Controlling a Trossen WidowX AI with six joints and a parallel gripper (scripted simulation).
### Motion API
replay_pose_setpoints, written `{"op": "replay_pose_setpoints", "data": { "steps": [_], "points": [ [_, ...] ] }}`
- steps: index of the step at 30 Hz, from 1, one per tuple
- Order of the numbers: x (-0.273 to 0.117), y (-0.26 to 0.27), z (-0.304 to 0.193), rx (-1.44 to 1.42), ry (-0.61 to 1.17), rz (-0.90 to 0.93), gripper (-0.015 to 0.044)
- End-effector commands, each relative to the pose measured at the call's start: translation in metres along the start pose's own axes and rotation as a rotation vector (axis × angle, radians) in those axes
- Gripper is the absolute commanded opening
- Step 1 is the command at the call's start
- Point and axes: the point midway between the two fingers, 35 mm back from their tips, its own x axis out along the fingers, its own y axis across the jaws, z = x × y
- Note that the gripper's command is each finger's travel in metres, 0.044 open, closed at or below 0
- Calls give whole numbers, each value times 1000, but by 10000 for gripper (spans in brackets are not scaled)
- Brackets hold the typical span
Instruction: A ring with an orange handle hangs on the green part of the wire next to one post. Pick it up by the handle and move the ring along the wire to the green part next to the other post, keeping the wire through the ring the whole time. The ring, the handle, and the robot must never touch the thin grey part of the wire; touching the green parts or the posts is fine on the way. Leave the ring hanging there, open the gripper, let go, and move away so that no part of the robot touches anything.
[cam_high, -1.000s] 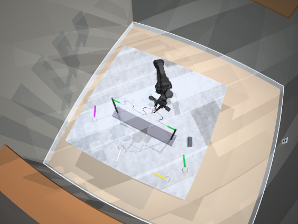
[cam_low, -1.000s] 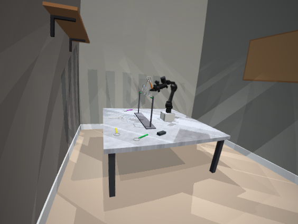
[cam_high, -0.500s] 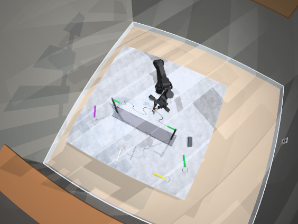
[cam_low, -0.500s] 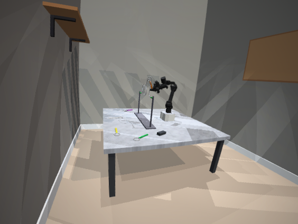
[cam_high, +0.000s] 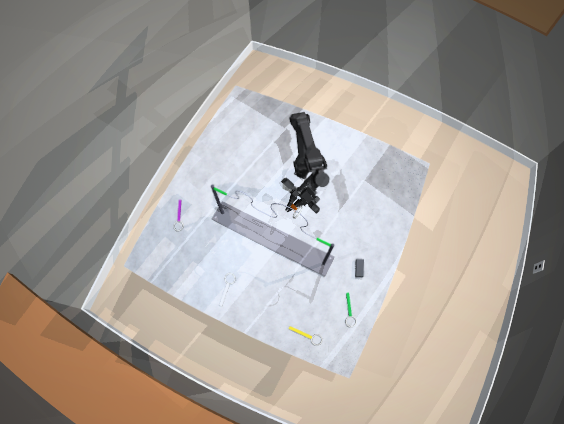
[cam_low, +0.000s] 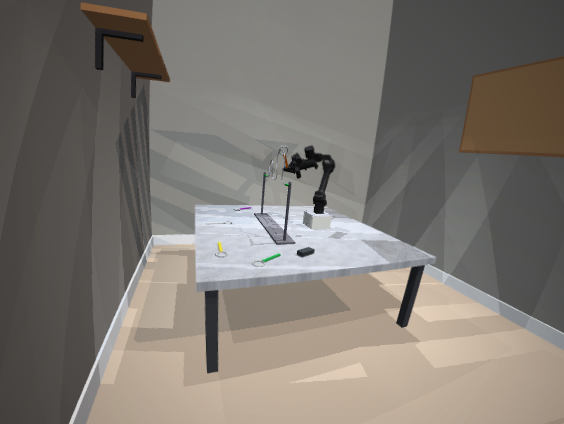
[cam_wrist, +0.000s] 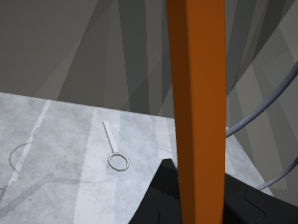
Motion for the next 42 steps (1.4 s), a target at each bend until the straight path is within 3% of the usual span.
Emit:
{"op": "replay_pose_setpoints", "data": {
  "steps": [1, 42],
  "points": [
    [1, -1, -2, -52, -2, -24, -150],
    [1, -19, 2, -506, -63, -236, -150]
  ]
}}
